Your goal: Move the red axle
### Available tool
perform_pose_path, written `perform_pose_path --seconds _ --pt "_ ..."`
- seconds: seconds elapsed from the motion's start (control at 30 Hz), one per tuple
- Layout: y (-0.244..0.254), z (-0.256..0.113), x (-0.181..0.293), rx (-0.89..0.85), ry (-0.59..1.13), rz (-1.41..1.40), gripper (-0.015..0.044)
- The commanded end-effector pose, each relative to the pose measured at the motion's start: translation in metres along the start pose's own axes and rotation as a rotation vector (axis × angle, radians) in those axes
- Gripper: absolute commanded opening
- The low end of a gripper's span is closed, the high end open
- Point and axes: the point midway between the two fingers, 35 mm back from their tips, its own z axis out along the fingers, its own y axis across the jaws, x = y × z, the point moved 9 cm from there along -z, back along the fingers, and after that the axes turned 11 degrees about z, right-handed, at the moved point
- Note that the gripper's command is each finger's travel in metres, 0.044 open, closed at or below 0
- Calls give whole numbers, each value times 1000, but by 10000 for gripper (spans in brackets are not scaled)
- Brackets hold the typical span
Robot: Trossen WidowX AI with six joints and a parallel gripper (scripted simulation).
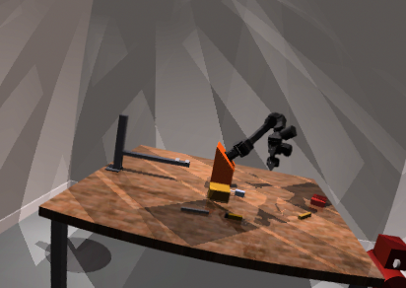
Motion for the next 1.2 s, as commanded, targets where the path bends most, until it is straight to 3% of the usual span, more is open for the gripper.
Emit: perform_pose_path --seconds 0.0,0.17,0.33,0.7,1.17 --pt "9 23 43 -230 179 -104 440" --pt "24 35 99 -596 303 -154 440" --pt "41 30 143 -953 261 -66 440" --pt "43 30 145 -964 257 -60 440" --pt "82 56 156 -965 255 -58 440"
